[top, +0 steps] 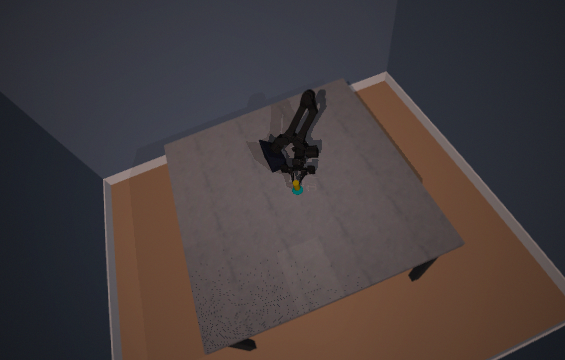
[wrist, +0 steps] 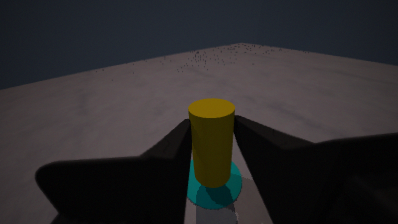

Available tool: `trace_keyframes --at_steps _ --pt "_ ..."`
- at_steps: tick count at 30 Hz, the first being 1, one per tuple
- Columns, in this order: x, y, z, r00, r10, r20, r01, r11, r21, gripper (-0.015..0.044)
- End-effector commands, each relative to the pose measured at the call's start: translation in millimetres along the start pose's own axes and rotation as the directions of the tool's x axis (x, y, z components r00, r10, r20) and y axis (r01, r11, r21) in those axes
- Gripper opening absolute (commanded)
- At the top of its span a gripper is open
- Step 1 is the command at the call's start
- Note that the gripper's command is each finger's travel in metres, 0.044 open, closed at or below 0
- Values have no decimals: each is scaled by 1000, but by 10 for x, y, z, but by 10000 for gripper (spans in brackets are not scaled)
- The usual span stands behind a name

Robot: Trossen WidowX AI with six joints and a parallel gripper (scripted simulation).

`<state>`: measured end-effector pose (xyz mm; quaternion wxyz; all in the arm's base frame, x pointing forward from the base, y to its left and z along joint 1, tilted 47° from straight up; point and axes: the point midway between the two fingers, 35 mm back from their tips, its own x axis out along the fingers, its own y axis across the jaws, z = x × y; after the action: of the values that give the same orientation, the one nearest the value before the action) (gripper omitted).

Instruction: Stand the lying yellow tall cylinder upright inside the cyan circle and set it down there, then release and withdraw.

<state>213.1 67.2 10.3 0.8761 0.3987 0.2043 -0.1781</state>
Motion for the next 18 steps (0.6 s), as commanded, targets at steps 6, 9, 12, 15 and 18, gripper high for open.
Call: trace_keyframes --at_steps 6,9,12,15,18 --pt "53 3 -101 1000 -1 -1 1 1000 4 105" --pt "68 -2 -132 1000 -2 -3 2 1000 2 105" --pt "69 -2 -134 1000 -2 -3 2 1000 2 105" --pt "69 -2 -134 1000 -2 -3 2 1000 2 105" --pt "69 -2 -134 1000 -2 -3 2 1000 2 105"
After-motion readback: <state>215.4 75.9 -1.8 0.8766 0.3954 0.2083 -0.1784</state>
